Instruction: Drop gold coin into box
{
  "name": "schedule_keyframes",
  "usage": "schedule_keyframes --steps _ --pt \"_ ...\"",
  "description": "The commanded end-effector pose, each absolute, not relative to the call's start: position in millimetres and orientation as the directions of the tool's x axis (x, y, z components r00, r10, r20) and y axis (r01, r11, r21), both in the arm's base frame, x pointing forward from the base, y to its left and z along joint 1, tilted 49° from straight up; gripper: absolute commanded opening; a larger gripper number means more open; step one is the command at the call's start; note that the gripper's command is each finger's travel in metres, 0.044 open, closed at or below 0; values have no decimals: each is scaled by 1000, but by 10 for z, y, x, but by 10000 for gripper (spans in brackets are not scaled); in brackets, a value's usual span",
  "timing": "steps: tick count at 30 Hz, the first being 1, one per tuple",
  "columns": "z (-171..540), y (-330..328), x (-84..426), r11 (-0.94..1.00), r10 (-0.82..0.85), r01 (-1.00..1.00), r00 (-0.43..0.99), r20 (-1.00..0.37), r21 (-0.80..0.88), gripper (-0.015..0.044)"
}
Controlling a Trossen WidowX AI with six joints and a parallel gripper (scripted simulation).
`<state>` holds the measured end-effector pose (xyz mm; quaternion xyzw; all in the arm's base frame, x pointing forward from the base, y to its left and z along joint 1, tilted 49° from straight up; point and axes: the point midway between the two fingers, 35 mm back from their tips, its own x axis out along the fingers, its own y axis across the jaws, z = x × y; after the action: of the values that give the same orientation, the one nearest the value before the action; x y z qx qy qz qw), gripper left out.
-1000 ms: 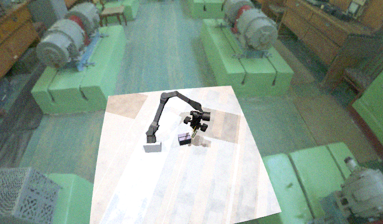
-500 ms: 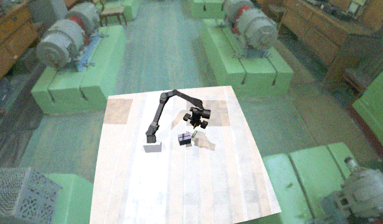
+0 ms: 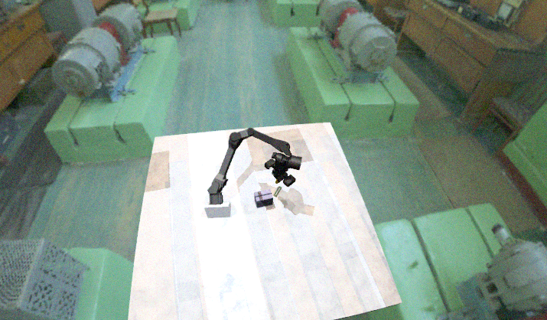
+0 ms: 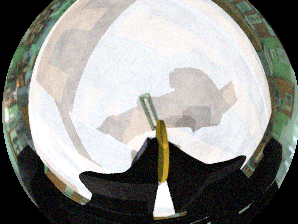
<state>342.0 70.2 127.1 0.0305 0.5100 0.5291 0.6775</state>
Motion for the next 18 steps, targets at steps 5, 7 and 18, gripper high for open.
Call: schedule_keyframes --steps 5,7,18 --pt "1252 677 3461 562 745 -460 -80 -662 688 0" --pt "1248 673 3468 585 745 -398 -80 -662 707 0" --pt "1238 662 3478 620 745 -285 -80 -662 731 0"
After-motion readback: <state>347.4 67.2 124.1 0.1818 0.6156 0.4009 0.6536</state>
